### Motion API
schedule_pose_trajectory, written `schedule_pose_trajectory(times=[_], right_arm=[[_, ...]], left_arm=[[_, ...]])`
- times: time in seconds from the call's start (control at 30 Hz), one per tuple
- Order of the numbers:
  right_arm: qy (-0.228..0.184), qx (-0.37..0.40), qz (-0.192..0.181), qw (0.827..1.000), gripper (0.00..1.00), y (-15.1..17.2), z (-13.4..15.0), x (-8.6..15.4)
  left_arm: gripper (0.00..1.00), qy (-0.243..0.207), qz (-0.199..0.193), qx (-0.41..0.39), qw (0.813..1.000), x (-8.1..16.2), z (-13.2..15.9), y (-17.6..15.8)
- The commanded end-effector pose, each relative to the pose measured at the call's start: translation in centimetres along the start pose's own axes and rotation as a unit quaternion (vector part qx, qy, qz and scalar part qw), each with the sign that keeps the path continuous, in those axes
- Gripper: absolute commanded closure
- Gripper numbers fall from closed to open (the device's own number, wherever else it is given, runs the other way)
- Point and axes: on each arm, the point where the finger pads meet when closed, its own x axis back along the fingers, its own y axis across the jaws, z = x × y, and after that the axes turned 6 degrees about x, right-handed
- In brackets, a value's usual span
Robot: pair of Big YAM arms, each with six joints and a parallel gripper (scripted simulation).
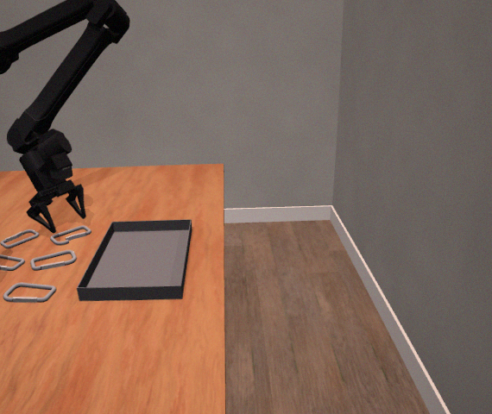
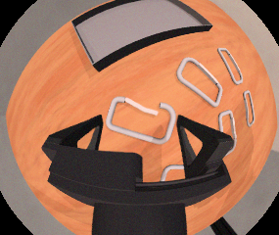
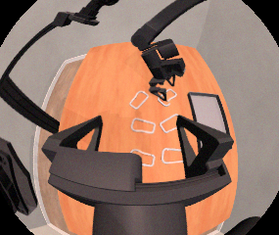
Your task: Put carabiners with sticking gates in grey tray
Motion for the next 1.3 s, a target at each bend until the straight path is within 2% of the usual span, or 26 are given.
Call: schedule_pose_trajectory(times=[0.0, 0.03, 0.1, 0.23, 0.4, 0.6, 0.67, 0.7, 0.8, 1.07, 1.17, 1.23, 1.27], right_arm=[[-0.002, 0.004, -0.001, 1.000, 0.00, -0.1, -0.1, 0.0], [-0.002, 0.004, -0.001, 1.000, 0.00, -0.1, -0.1, 0.0], [-0.002, 0.004, -0.001, 1.000, 0.00, -0.1, -0.1, 0.0], [-0.002, 0.004, -0.001, 1.000, 0.00, -0.1, -0.1, 0.0], [-0.002, 0.004, -0.001, 1.000, 0.00, -0.1, -0.1, 0.0], [-0.002, 0.004, -0.001, 1.000, 0.00, -0.1, -0.1, 0.0], [-0.002, 0.004, -0.001, 1.000, 0.00, -0.1, -0.1, 0.0], [-0.002, 0.004, -0.001, 1.000, 0.00, -0.1, -0.1, 0.0], [-0.002, 0.004, -0.001, 1.000, 0.00, -0.1, -0.1, 0.0], [-0.002, 0.004, -0.001, 1.000, 0.00, -0.1, -0.1, 0.0], [-0.002, 0.004, -0.001, 1.000, 0.00, -0.1, -0.1, 0.0], [-0.002, 0.004, -0.001, 1.000, 0.00, -0.1, -0.1, 0.0], [-0.002, 0.004, -0.001, 1.000, 0.00, -0.1, -0.1, 0.0]], left_arm=[[0.11, -0.003, 0.007, -0.005, 1.000, 0.9, -0.3, -0.5], [0.23, -0.018, 0.009, 0.007, 1.000, 0.7, -1.9, -0.9], [0.23, -0.018, 0.009, 0.007, 1.000, 0.7, -1.9, -0.9], [0.68, 0.000, 0.009, 0.078, 0.997, -0.7, -3.4, -1.2], [0.69, 0.039, -0.003, 0.199, 0.979, -2.1, -5.8, -1.7], [0.69, 0.084, -0.013, 0.303, 0.949, -2.5, -5.8, -2.3], [0.69, 0.084, -0.013, 0.303, 0.949, -2.5, -5.8, -2.3], [0.69, 0.095, -0.019, 0.322, 0.942, -2.6, -5.0, -2.0], [0.69, 0.112, -0.024, 0.373, 0.921, -2.4, -5.8, -3.0], [0.69, 0.169, -0.071, 0.507, 0.842, -1.8, -5.5, -3.7], [0.69, 0.183, -0.101, 0.550, 0.809, -1.8, -4.7, -2.7], [0.69, 0.183, -0.101, 0.550, 0.809, -1.8, -4.7, -2.7], [0.69, 0.194, -0.113, 0.560, 0.798, -1.7, -3.7, -3.0]])
